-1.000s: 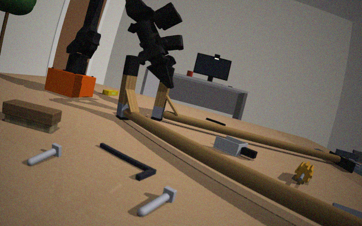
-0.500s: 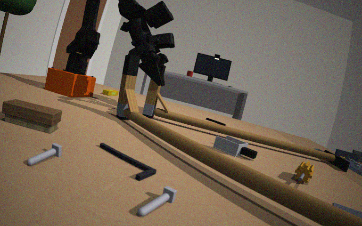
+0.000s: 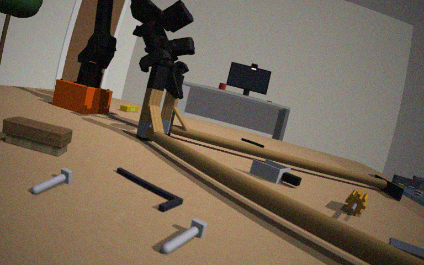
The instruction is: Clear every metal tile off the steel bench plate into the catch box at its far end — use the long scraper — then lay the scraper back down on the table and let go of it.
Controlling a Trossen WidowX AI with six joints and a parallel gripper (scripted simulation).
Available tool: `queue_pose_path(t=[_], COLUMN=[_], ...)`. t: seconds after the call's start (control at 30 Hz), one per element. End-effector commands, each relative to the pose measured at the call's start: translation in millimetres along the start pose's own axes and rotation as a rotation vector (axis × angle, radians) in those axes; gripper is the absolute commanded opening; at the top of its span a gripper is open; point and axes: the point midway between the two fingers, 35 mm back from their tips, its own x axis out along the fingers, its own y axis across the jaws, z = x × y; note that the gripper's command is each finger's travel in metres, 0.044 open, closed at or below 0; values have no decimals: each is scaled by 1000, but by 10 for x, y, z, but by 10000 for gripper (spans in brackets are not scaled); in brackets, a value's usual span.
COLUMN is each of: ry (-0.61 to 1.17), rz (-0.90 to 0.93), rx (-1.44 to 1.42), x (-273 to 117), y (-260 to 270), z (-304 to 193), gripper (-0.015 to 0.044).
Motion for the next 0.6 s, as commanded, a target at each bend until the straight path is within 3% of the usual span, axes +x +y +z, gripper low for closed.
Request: queue_pose_path(t=[0.0,0.57], ry=[-8,-7], rz=[-1,-3], rx=[0,3], x=[-38,-3], y=[-6,-21], z=[-9,71], gripper=[0,0])
